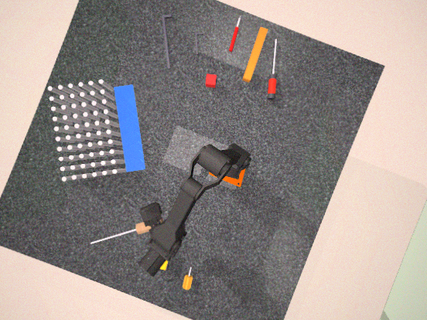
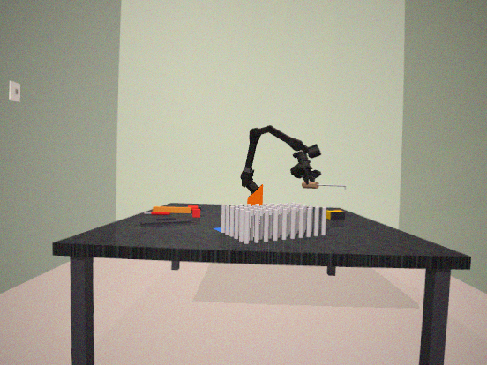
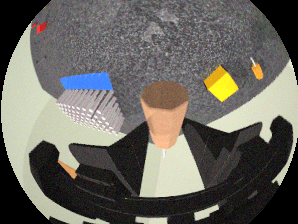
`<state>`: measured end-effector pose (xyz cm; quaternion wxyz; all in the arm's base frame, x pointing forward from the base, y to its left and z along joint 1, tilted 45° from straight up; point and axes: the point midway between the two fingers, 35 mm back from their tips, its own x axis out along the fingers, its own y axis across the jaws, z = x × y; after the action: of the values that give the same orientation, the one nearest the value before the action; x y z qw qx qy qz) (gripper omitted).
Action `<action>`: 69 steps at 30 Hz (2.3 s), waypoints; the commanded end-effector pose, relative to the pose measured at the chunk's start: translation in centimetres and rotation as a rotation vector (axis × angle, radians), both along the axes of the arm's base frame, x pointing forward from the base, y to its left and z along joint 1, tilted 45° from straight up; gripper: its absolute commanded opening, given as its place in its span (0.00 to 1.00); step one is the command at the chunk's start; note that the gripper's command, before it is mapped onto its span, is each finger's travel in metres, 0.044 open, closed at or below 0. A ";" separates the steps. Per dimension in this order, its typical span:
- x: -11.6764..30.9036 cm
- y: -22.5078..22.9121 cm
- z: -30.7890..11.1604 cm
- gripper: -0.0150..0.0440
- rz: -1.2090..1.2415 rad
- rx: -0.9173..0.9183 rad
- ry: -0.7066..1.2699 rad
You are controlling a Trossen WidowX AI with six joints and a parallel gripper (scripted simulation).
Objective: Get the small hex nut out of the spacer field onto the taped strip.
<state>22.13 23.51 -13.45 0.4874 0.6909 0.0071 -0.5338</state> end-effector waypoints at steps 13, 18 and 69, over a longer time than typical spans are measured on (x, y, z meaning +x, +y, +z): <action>2.8 -0.9 3.2 0.25 -0.410 0.258 -0.266; 3.6 -1.4 4.1 0.25 -0.541 0.335 -0.349; 9.7 -9.5 13.3 0.25 -1.881 1.055 -1.205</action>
<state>31.52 14.45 -0.87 -0.4587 0.6986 -0.4962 -0.2352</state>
